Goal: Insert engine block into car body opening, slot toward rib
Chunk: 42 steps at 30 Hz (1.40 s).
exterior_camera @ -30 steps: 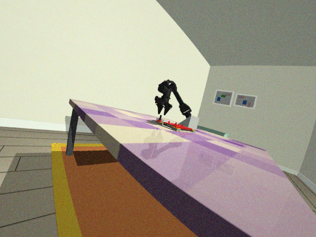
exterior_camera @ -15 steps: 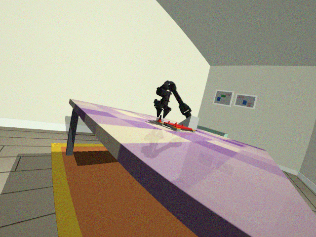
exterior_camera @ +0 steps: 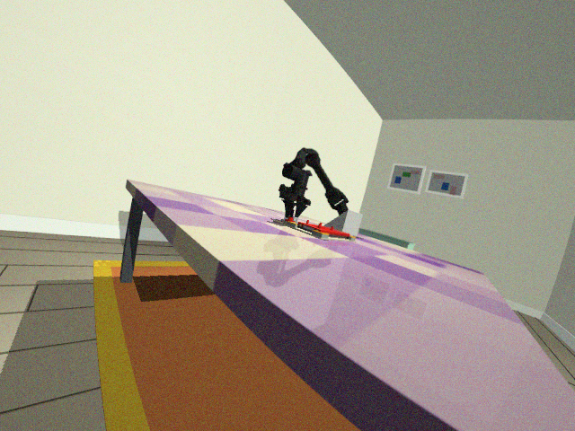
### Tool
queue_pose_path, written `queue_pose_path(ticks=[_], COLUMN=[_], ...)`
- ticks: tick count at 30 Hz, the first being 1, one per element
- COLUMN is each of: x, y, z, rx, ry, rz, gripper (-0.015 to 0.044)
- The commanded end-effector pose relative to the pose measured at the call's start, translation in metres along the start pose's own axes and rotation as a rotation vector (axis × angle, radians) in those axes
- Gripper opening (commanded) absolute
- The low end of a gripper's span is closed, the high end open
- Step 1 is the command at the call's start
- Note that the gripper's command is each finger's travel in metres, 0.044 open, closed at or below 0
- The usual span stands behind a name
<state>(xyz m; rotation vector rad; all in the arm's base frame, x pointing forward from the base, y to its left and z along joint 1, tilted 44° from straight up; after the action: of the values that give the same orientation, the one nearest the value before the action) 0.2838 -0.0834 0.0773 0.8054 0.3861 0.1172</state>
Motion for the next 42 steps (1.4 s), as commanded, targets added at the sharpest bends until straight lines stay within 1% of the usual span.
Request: queue_pose_path(ticks=[1,7,13,16,24,42], x=[0.0,0.0,0.0,0.001,0.014,0.011], y=[-0.001,-0.001,-0.001,0.0,0.015,0.064], z=[0.0,0.0,0.0,0.0,-0.001,0.002], rx=[-0.003,-0.003,-0.003,-0.004,-0.006,0.009], ry=[0.006,0.006,0.006,0.005,-0.014,-0.004], rz=[-0.001,-0.001,-0.001,0.005,0.075,0.044], gripper=[0.0282,0.0125,0.0085,0.0006,0.0,0.0])
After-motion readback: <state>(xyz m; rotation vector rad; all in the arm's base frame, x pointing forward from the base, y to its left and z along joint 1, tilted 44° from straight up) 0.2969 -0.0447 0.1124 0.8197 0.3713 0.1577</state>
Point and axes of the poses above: the point midway between the two fingers, 35 mm back from their tips, its own y axis back along the fingers, its own x axis across the jaws, z = x × y, the point moved 5 cm from there along y, back along the fingers, and after that the axes turned 14 degrees about y, right-handed, at the moved point
